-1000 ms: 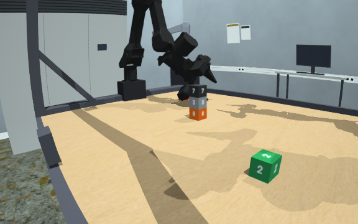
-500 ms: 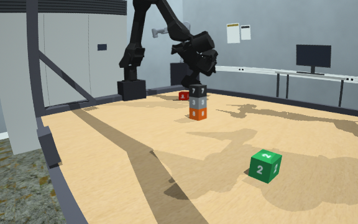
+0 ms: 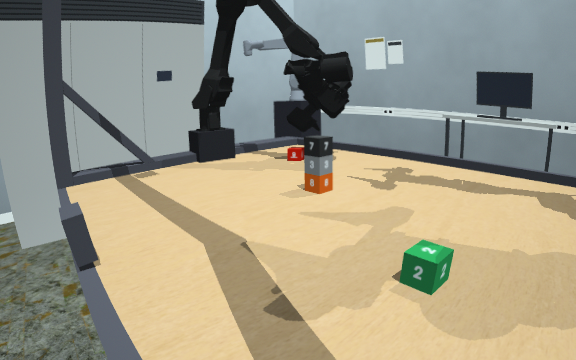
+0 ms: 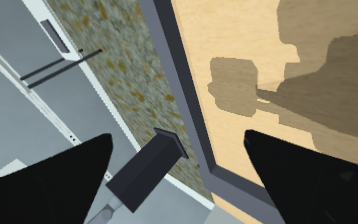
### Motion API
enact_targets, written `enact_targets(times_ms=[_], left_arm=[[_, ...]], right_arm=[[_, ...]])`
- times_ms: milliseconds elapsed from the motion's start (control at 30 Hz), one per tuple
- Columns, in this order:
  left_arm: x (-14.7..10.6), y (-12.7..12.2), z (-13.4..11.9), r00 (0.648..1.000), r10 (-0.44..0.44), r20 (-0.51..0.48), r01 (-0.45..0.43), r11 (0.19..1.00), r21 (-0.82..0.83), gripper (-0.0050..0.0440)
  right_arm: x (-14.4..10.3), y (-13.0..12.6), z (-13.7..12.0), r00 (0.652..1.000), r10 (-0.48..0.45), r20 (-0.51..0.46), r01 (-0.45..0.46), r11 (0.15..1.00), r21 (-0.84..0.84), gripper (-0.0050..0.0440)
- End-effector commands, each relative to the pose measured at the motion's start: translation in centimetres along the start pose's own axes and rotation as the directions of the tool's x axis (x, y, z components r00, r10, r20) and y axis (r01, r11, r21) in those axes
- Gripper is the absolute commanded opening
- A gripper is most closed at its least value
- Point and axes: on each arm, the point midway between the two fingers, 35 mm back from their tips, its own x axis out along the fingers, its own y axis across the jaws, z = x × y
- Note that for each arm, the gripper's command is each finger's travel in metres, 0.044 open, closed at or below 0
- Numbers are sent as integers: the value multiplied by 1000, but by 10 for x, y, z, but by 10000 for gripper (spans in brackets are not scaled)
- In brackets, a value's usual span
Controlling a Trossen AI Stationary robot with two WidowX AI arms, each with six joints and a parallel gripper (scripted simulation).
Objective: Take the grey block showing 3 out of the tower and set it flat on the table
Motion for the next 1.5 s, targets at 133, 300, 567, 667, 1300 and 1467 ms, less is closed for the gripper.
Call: enact_targets(times_ms=[133, 300, 567, 667, 1300, 1467], left_arm=[[-30, 5, 50, 987, -90, 130, 123, 955, -272, 400], [-58, -2, 86, 957, -189, 218, 270, 852, -448, 400], [-100, -17, 126, 896, -323, 305, 444, 613, -654, 400], [-118, -25, 139, 866, -377, 330, 487, 483, -727, 400], [-232, -80, 186, 642, -676, 363, 315, -200, -928, 400], [-233, -76, 183, 641, -672, 370, 317, -207, -925, 400]], right_arm=[[-1, 0, 10, 1000, 1, 24, -1, 1000, -2, 400], [-1, 0, 10, 1000, 1, 24, -1, 1000, -2, 400], [-1, 0, 10, 1000, 1, 24, -1, 1000, -2, 400], [-1, 0, 10, 1000, 1, 24, -1, 1000, -2, 400], [-1, 0, 10, 1000, 1, 24, -1, 1000, -2, 400], [-1, 0, 10, 1000, 1, 24, -1, 1000, -2, 400]])
